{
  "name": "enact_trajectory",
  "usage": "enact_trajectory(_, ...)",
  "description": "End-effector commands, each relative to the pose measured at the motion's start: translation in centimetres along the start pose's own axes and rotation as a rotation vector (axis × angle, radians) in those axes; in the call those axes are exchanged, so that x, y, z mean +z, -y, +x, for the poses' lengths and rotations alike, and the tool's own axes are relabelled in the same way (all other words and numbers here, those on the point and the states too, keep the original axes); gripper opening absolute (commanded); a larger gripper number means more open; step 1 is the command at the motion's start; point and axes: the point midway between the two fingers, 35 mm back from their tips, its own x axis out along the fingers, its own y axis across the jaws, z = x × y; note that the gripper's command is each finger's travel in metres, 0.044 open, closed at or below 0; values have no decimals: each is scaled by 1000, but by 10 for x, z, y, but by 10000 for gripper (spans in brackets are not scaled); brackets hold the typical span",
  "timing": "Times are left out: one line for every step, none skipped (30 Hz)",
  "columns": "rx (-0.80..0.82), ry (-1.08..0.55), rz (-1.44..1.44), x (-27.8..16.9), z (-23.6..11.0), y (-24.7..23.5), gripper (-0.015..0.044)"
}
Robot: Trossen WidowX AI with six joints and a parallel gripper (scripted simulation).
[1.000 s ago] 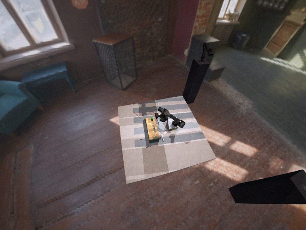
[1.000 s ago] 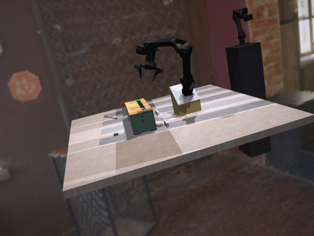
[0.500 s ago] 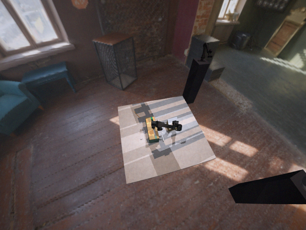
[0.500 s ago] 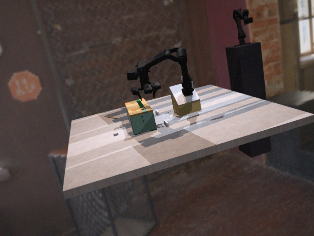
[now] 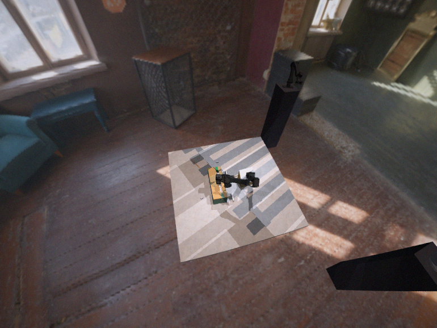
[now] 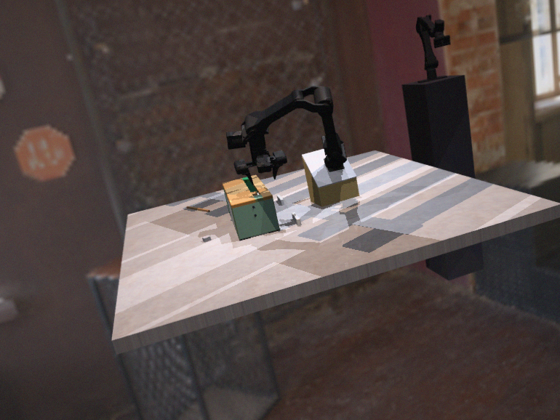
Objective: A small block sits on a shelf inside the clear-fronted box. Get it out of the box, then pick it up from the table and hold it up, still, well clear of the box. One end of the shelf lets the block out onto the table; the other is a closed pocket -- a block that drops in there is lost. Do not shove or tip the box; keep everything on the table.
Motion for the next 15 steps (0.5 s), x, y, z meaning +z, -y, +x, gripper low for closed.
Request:
enact_trajectory(5, 2, 6, 3, 7, -1, 400)
enact_trajectory(5, 2, 6, 3, 9, -1, 400)
enact_trajectory(5, 2, 6, 4, 10, -1, 400)
enact_trajectory(5, 2, 6, 5, 11, 0, 400)
enact_trajectory(5, 2, 6, 6, 13, 0, 400)
enact_trajectory(5, 3, 6, 6, 14, 0, 400)
enact_trajectory(5, 3, 6, 7, 16, 0, 400)
enact_trajectory(5, 3, 6, 8, 17, 0, 400)
enact_trajectory(5, 3, 6, 8, 19, 0, 400)
enact_trajectory(5, 3, 6, 9, 20, 0, 400)
enact_trajectory(5, 3, 6, 10, 22, 0, 400)
enact_trajectory(5, 3, 6, 11, 23, 0, 400)
enact_trajectory(5, 3, 6, 11, 25, 0, 400)
enact_trajectory(5, 3, 6, 12, 26, 0, 400)
enact_trajectory(5, 3, 6, 13, 28, 0, 400)
